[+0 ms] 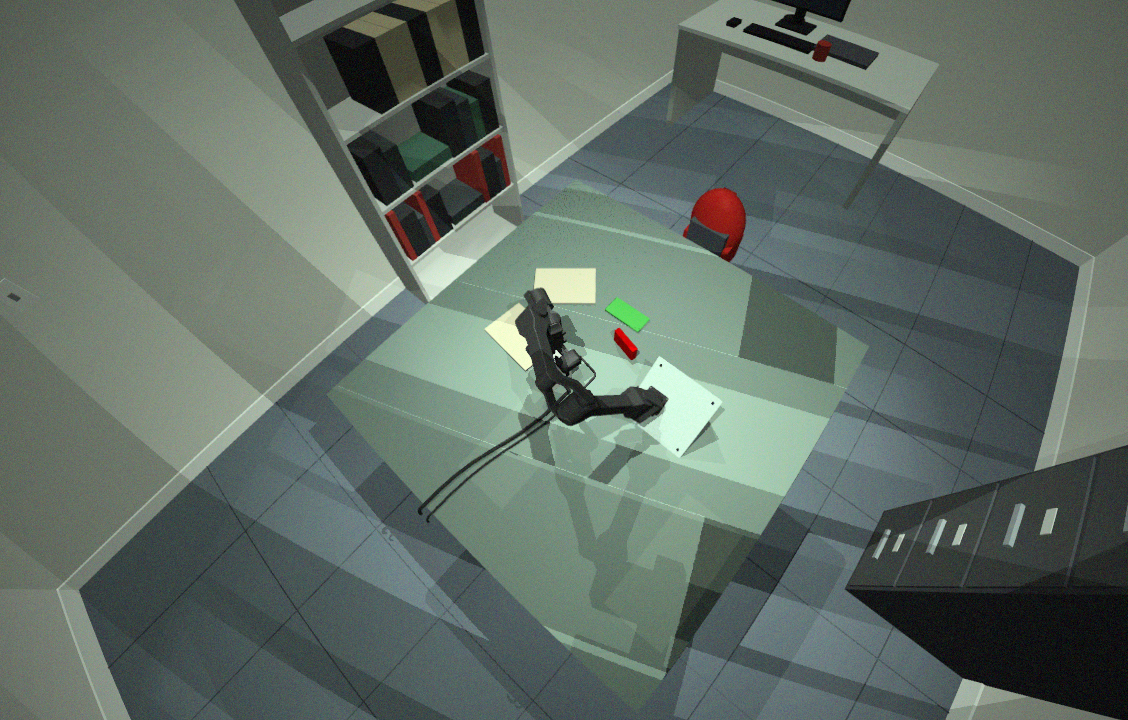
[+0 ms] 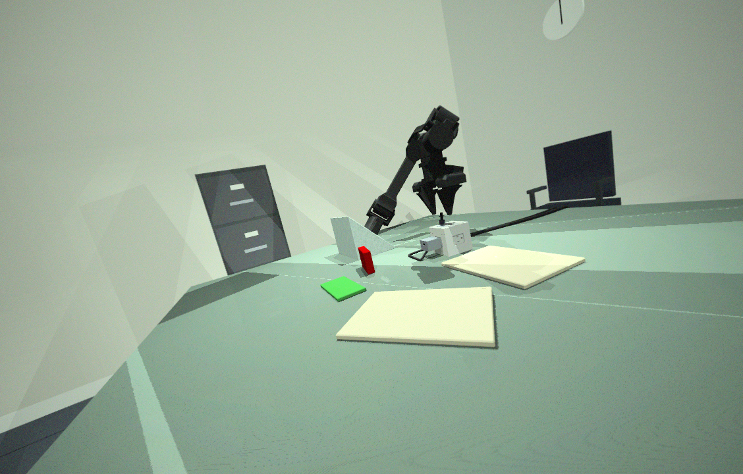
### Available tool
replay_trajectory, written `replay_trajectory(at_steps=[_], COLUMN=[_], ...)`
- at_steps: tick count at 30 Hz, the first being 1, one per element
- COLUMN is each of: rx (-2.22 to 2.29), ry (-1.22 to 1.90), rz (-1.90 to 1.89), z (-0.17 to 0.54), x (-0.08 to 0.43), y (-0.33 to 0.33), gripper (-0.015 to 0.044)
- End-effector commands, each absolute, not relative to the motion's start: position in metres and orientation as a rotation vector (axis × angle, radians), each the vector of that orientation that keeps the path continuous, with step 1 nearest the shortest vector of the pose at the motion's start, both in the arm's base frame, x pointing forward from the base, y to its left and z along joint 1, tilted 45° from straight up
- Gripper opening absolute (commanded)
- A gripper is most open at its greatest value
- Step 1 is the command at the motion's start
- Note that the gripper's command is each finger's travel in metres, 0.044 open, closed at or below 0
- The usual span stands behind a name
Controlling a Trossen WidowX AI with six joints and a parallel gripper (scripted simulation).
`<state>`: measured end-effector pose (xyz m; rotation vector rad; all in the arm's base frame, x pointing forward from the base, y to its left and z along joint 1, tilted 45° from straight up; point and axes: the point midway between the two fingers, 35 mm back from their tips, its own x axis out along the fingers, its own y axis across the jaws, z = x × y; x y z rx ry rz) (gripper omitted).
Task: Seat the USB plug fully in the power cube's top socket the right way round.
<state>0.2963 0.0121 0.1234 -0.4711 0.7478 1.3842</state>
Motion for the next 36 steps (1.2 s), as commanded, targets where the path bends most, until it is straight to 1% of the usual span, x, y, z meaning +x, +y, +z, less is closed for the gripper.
replay_trajectory(at_steps=[1,12,15,36], rx=[-0.471,-0.471,-0.471,-0.471], ry=[0.748,0.748,0.748,0.748], rz=[1.384,1.384,1.384,1.384], z=[0.1236,0.1236,0.1236,0.1255], x=[0.2964,0.2964,0.2964,0.2962], y=[0.0118,0.0118,0.0118,0.0099], gripper=[0.0309,0.002,0.0,0.0])
